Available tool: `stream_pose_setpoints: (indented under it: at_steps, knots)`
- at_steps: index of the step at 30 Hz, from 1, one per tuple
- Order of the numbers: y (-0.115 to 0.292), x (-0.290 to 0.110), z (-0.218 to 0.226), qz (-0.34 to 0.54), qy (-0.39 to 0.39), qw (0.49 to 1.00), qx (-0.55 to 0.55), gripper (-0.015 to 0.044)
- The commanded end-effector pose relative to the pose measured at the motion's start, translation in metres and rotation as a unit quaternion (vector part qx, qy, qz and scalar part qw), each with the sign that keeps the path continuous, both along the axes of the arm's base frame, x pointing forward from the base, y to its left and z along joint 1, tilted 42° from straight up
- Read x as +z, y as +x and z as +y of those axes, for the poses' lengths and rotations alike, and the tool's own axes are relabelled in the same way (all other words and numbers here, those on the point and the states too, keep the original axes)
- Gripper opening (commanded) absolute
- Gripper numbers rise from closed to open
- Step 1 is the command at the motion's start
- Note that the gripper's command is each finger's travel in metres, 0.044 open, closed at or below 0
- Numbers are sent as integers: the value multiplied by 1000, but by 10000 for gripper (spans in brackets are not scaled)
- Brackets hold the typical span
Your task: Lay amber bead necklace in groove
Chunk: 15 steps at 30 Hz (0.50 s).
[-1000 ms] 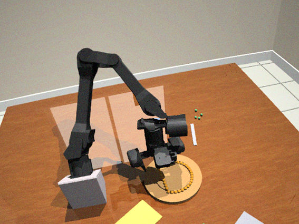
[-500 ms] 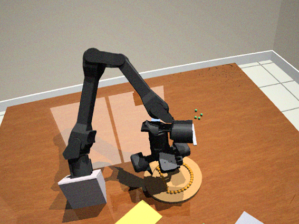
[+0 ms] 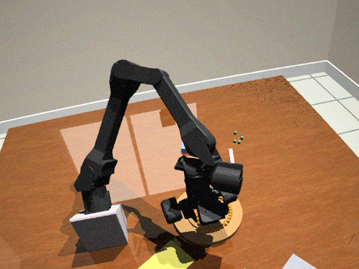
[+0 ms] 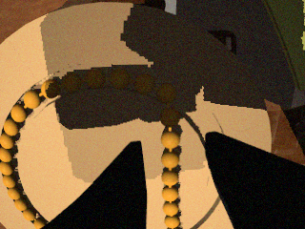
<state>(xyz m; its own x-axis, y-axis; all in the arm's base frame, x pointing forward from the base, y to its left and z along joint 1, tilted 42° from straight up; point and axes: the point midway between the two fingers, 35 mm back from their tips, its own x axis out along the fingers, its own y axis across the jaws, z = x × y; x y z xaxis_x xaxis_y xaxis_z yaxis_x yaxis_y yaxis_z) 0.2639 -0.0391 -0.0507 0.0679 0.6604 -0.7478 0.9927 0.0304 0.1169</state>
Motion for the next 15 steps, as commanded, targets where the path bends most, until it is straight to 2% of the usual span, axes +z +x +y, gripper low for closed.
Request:
stream_pose_setpoints:
  at_steps: [1, 15]
  knots:
    - [0, 0, 0, 0, 0, 1000, 0, 120]
    - [0, -14, 12, 2, 1, 1000, 1, 120]
